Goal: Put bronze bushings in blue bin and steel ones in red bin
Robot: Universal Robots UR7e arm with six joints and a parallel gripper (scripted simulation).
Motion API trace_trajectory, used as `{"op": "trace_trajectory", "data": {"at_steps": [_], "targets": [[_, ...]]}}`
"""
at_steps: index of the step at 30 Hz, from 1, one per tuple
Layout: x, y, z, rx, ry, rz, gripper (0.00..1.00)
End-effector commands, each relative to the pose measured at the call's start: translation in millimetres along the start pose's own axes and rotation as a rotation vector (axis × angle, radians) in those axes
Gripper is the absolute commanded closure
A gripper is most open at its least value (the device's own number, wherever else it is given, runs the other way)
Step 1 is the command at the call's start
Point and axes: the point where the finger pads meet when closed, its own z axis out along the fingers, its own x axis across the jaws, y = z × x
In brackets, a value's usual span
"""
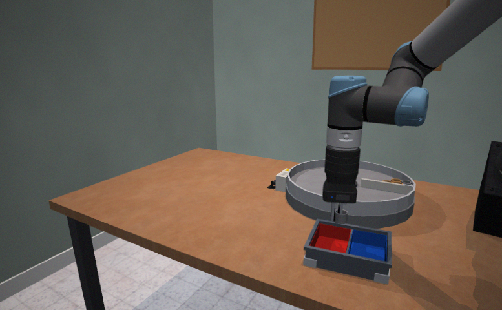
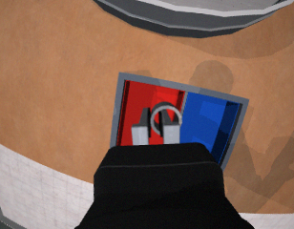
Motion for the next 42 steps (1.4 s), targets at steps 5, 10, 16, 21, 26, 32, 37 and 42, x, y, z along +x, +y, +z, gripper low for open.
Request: {"op": "trace_trajectory", "data": {"at_steps": [5, 10, 16, 21, 26, 32, 37, 42], "targets": [[-1.3, -0.5, 19.6, 0.002, -0.003, 0.000, 1.00], [-1.3, -0.5, 19.6, 0.002, -0.003, 0.000, 1.00], [-1.2, -0.4, 22.5, 0.002, -0.002, 0.000, 1.00], [-1.3, -0.4, 25.1, 0.002, -0.002, 0.000, 1.00], [-1.5, -0.3, 31.6, 0.002, -0.003, 0.000, 1.00], [-1.5, -0.3, 31.6, 0.002, -0.003, 0.000, 1.00], [-1.5, -0.3, 33.7, 0.002, -0.003, 0.000, 1.00], [-1.5, -0.3, 37.4, 0.002, -0.003, 0.000, 1.00]]}}
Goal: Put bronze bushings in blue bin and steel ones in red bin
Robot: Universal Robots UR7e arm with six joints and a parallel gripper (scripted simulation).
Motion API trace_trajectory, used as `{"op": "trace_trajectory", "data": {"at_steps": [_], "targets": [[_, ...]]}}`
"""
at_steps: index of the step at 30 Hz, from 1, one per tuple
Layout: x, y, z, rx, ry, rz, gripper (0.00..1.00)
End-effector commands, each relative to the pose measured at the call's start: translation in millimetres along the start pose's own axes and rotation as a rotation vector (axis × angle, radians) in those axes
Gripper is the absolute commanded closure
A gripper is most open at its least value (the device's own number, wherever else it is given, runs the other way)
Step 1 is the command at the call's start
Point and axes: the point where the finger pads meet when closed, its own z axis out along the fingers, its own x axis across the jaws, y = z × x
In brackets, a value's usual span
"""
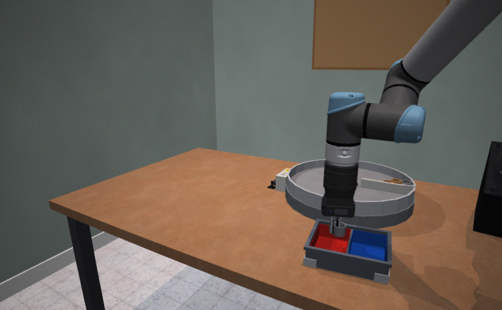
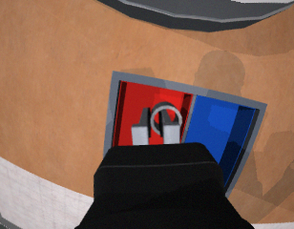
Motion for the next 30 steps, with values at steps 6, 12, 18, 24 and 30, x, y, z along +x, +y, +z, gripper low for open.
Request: {"op": "trace_trajectory", "data": {"at_steps": [6, 12, 18, 24, 30], "targets": [[-0.5, -0.1, 6.8, 0.000, -0.001, 0.000, 1.00], [-0.5, -0.1, 8.0, 0.000, -0.001, 0.000, 1.00], [-0.5, -0.1, 10.2, 0.000, -0.001, 0.000, 1.00], [-0.5, -0.1, 13.9, 0.000, -0.001, 0.000, 1.00], [-0.5, -0.1, 18.8, 0.000, -0.001, 0.000, 1.00]]}}
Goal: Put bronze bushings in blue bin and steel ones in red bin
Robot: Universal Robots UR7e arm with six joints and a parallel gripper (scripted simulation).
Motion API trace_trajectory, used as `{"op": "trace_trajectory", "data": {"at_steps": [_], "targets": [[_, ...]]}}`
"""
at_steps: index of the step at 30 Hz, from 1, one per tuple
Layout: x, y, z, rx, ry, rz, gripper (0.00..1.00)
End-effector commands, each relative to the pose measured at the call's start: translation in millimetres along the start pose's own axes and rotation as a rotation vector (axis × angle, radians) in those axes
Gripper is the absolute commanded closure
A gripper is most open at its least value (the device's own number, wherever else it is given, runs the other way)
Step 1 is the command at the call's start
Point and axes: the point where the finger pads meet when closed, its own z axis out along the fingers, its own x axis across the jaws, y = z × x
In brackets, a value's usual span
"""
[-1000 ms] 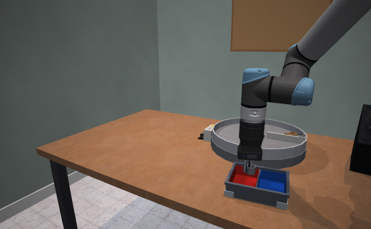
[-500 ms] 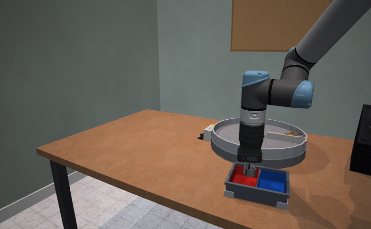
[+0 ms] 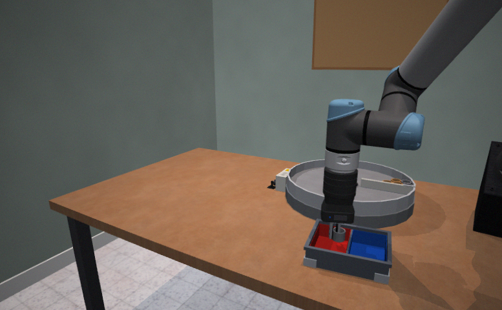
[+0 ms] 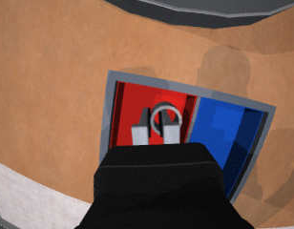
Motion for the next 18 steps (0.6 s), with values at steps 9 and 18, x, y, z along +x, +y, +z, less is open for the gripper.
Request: {"op": "trace_trajectory", "data": {"at_steps": [9, 18], "targets": [[-0.4, -0.1, 4.6, 0.000, -0.001, 0.000, 1.00], [-0.4, -0.1, 10.5, 0.000, -0.001, 0.000, 1.00]]}}
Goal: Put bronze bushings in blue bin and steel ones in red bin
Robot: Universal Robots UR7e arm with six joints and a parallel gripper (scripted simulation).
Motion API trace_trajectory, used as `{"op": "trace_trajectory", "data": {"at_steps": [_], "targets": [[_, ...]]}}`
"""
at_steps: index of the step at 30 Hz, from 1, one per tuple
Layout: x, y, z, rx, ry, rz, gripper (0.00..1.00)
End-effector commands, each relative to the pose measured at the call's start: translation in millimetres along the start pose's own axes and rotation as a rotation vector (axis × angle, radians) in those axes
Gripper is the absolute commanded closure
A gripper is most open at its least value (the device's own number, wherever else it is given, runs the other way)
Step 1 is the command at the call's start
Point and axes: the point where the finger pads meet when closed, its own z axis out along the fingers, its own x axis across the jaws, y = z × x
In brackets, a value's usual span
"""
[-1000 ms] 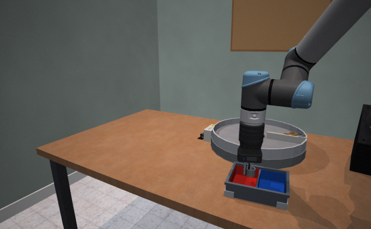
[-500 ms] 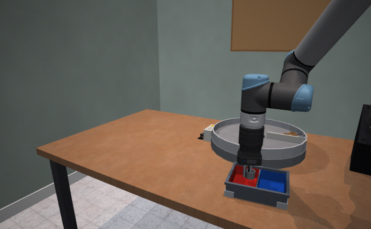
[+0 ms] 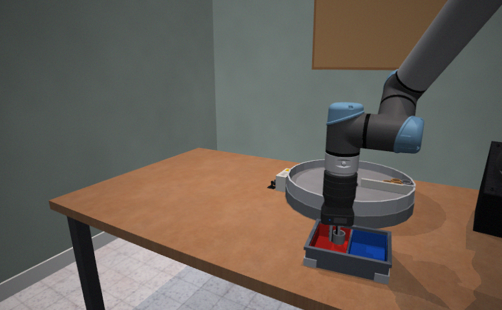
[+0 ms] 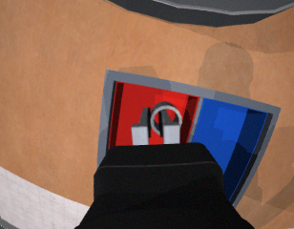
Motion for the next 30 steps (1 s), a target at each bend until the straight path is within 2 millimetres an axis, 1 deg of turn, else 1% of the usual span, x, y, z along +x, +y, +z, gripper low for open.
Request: {"op": "trace_trajectory", "data": {"at_steps": [1, 8, 27, 28, 30], "targets": [[-0.4, -0.1, 3.5, 0.000, -0.001, 0.000, 1.00], [-0.4, -0.1, 9.5, 0.000, -0.001, 0.000, 1.00], [-0.4, -0.1, 9.5, 0.000, -0.001, 0.000, 1.00], [-0.4, -0.1, 9.5, 0.000, -0.001, 0.000, 0.58], [-0.4, -0.1, 9.5, 0.000, -0.001, 0.000, 0.58]]}}
